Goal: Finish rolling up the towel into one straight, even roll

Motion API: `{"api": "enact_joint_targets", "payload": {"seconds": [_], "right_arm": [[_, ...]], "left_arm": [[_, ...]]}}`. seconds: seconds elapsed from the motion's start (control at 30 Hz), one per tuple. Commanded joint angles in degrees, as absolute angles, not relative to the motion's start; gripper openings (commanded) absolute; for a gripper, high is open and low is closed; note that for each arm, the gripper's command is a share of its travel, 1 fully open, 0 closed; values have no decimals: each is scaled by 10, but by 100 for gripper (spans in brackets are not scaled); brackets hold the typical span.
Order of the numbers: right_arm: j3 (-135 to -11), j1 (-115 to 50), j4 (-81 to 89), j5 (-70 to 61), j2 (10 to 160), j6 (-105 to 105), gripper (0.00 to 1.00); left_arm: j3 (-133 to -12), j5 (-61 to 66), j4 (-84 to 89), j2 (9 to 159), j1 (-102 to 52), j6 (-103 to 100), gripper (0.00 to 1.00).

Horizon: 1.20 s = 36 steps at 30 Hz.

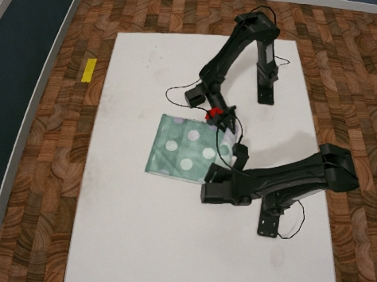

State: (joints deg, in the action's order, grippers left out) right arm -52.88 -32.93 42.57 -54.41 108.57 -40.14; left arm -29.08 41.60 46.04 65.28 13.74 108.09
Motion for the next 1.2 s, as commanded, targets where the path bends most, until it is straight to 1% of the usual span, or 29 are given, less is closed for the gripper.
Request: {"api": "enact_joint_targets", "payload": {"seconds": [0.0, 0.17, 0.37, 0.83, 0.93, 1.17], "right_arm": [[-542, -325, 427, -553, 1092, -407, 26], [-542, -325, 427, -553, 1092, -407, 26], [-542, -325, 427, -553, 1092, -407, 26], [-542, -325, 427, -553, 1092, -407, 26], [-542, -325, 427, -553, 1092, -407, 26], [-542, -325, 427, -553, 1092, -407, 26]], "left_arm": [[-255, 433, 409, 673, 143, 1088, 98], [-227, 433, 352, 701, 142, 1086, 98], [-234, 433, 328, 720, 131, 1071, 98], [-229, 432, 311, 728, 128, 1065, 38], [-229, 432, 311, 728, 128, 1065, 37], [-229, 432, 311, 728, 128, 1065, 30]]}}
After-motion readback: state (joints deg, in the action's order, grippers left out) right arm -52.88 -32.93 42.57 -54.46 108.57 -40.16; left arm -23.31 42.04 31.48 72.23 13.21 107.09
